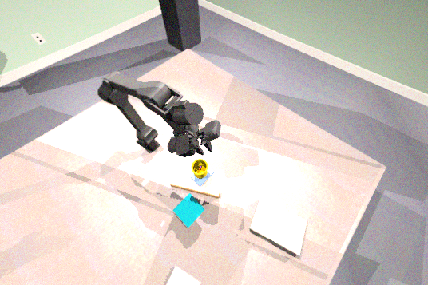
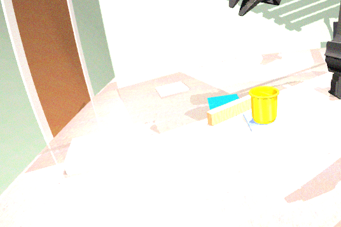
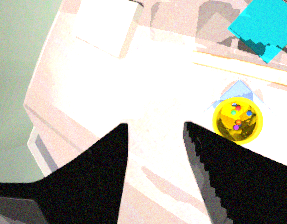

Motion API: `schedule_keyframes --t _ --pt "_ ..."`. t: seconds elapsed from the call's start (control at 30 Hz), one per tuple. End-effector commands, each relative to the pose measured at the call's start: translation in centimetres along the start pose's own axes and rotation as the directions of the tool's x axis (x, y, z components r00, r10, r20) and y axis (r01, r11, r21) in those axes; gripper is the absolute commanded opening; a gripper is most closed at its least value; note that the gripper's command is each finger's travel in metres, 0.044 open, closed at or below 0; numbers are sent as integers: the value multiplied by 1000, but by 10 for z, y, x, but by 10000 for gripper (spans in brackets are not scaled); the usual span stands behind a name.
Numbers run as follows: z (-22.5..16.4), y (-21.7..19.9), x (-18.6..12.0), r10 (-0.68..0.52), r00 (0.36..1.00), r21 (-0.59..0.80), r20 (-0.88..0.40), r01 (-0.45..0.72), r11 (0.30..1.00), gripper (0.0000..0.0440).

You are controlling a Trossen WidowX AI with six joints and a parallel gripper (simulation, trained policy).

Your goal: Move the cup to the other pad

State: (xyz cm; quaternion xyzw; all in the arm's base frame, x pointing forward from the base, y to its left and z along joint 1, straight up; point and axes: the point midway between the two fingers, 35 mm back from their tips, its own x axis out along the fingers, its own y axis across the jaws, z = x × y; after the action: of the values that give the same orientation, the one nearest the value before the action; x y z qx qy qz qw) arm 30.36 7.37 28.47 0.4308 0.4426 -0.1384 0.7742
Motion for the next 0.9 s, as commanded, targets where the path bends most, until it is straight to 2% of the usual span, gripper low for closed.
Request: schedule_keyframes --t 0.0,0.43,0.87 --pt "-4 -4 8 -54 998 36 -32 55 998 152" --pt "-12 -27 23 -229 968 112 -105 240 964 145" --pt "-20 -58 44 -412 894 135 -174 436 890 150"
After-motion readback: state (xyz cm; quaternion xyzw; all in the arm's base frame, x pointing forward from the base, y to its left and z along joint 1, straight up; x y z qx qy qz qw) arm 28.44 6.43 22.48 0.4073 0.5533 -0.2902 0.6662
